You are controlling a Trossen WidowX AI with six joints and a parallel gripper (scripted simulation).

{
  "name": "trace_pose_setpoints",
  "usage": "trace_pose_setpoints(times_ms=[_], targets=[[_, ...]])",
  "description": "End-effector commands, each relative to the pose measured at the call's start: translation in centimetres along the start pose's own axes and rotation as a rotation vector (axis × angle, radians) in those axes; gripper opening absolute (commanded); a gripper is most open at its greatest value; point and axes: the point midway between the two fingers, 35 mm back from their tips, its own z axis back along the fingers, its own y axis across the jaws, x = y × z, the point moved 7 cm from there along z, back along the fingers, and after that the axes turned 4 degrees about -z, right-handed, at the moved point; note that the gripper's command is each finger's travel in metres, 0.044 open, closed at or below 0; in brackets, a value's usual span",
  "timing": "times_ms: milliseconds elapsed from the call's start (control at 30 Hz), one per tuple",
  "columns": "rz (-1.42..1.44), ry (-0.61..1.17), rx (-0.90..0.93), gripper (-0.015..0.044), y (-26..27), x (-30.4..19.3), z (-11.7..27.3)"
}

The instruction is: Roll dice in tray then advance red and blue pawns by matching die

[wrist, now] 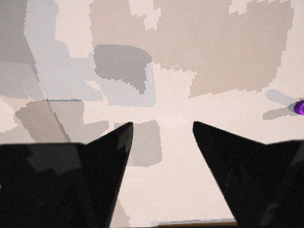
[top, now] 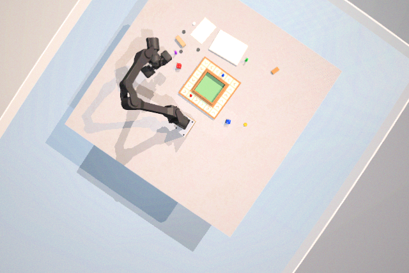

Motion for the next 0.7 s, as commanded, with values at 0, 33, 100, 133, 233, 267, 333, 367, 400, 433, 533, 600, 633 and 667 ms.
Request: trace_pose_setpoints(times_ms=[0,33,100,133,233,267,333,367,400,433,533,600,633,667], targets=[[-0.194,0.022,-0.053,0.0275,-2.8,-1.0,0.6],[-0.259,0.027,-0.066,0.0275,-3.5,-1.3,0.8],[-0.425,0.037,-0.097,0.0275,-5.4,-2.1,1.4],[-0.516,0.042,-0.117,0.0275,-6.4,-2.7,1.7],[-0.793,0.045,-0.163,0.0275,-9.3,-4.6,2.9],[-0.837,0.044,-0.168,0.0275,-9.7,-4.8,3.1],[-0.852,0.043,-0.17,0.0275,-9.8,-4.9,3.1],[-0.852,0.043,-0.17,0.0275,-9.8,-4.9,3.1],[-0.852,0.043,-0.17,0.0275,-9.8,-4.9,3.1],[-0.852,0.043,-0.17,0.0275,-9.8,-4.9,3.1],[-0.852,0.043,-0.17,0.0275,-9.9,-4.9,3.0],[-0.852,0.043,-0.17,0.0275,-10.0,-5.0,2.1],[-0.852,0.043,-0.17,0.0275,-10.0,-5.0,1.8],[-0.852,0.043,-0.17,0.0275,-10.0,-5.0,1.7]])
